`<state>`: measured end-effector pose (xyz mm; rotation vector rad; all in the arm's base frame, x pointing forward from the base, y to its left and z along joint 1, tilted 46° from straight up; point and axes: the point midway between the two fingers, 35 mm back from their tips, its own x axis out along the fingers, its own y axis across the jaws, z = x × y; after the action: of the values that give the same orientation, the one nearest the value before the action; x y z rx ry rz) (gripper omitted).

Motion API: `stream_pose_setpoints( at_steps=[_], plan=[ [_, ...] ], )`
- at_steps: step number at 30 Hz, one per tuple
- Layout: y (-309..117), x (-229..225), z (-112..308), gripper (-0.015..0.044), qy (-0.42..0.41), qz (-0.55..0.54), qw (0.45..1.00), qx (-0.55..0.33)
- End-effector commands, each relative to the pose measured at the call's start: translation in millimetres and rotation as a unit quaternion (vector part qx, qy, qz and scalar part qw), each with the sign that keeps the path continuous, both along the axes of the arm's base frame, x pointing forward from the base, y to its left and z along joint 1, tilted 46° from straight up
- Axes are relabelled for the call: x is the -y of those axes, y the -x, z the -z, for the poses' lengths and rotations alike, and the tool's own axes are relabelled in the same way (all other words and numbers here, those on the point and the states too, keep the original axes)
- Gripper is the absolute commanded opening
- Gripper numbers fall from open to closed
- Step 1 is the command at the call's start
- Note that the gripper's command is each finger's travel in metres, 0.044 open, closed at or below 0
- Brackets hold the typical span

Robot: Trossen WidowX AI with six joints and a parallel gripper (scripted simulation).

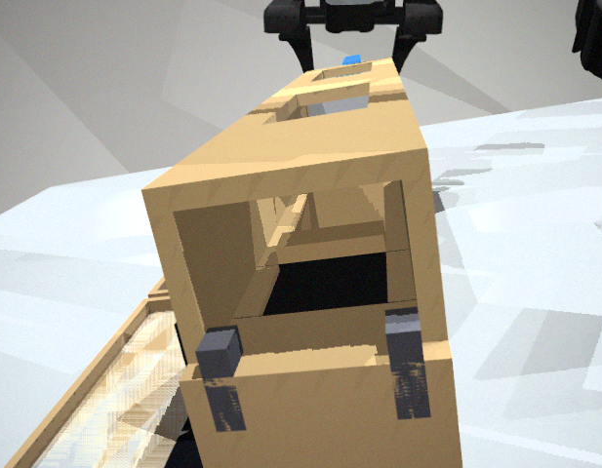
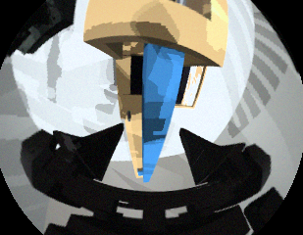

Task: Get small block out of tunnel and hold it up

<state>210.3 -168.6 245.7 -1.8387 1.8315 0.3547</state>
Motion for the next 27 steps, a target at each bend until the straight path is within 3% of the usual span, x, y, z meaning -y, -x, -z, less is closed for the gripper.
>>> stream_pose_setpoints(
  at_steps=[1,12,15,17,27],
  plan=[
    [-0.3,-0.4,-0.6,0.0361,0.0,0.0,1.0,0.001],
    [-0.3,-0.4,-0.6,0.0072,0.0,0.0,1.0,0.001],
    [-0.3,-0.4,-0.6,0.0052,0.0,0.0,1.0,0.001],
    [-0.1,0.7,-1.4,0.0,0.0,0.0,1.0,0.001],
    [3.8,20.0,-16.9,0.0,-0.005,0.001,1.0,0.002]
  ],
)
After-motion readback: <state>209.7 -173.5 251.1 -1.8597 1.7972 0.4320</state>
